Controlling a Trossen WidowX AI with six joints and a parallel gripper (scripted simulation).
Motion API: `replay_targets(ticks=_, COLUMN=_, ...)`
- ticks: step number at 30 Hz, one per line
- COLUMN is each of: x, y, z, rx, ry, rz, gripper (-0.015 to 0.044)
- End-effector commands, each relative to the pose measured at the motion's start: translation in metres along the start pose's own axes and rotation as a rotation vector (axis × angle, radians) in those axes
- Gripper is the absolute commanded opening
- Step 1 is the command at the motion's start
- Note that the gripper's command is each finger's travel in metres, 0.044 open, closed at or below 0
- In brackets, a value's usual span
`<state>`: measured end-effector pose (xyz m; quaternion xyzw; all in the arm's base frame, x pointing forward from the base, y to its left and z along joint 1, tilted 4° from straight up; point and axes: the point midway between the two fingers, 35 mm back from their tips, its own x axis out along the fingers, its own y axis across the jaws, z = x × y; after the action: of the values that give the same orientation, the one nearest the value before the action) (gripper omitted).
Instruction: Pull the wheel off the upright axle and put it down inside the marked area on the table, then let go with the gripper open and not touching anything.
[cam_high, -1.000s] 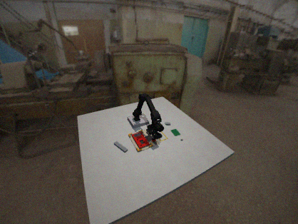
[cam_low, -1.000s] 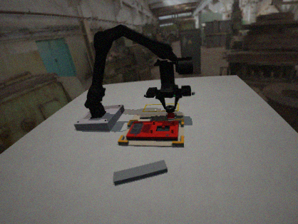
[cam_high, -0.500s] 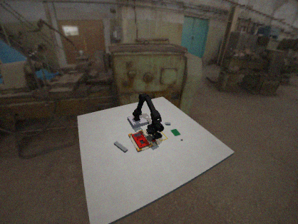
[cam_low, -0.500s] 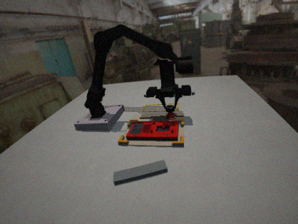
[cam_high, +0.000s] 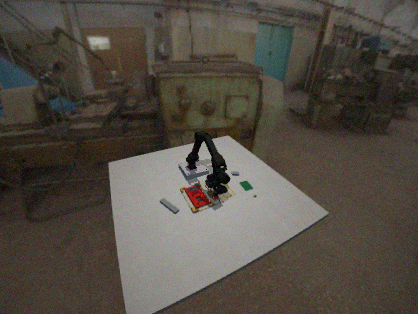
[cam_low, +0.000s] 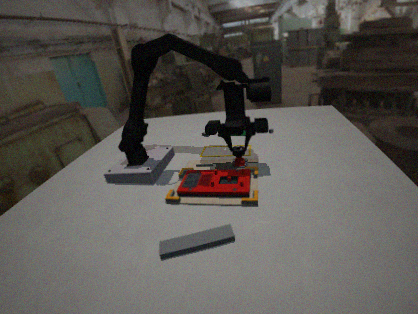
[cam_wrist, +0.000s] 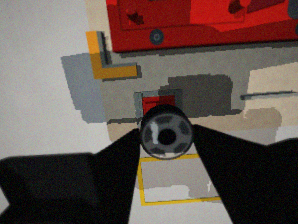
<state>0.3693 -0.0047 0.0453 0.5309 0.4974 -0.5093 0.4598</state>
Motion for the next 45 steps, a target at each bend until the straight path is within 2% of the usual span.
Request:
replay_targets(ticks=1, x=-0.005, y=0.0, z=0.0, rx=0.0, ry=-0.001, rz=0.004, gripper=0.0)
replay_targets(ticks=45, x=-0.02, y=0.0, z=0.0, rx=0.001, ry=-0.002, rz=0.006, gripper=0.0)
